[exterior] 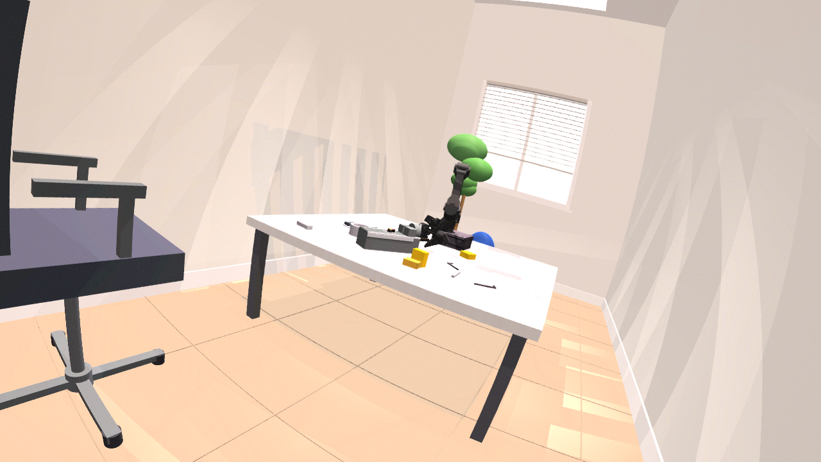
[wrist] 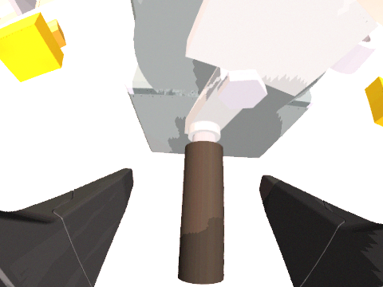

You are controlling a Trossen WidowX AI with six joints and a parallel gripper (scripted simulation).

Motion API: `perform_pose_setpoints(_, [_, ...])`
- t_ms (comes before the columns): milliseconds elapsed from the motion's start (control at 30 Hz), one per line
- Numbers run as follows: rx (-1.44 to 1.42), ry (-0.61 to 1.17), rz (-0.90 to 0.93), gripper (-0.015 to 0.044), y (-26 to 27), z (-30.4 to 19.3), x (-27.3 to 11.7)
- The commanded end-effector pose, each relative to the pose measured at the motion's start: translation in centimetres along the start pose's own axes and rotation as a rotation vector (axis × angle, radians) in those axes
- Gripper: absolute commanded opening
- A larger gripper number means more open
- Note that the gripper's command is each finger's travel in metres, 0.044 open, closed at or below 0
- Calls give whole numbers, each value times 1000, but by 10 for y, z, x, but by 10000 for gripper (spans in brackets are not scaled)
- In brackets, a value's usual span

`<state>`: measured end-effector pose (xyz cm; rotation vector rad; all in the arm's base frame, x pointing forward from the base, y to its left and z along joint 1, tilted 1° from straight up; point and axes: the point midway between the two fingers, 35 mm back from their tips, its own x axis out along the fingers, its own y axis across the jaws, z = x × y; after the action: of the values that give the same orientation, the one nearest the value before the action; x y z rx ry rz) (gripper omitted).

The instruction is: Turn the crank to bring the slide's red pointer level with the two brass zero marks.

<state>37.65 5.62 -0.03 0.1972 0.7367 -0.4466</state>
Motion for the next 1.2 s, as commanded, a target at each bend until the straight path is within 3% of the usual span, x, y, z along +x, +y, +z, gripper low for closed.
perform_pose_setpoints(0, [1,-2,-1,256,0,0,0])
perform_pose_setpoints(333, [1,-2,-1,0,0,0,0])
perform_pose_setpoints(1167, [1,-2,-2,0,-11,-3,3])
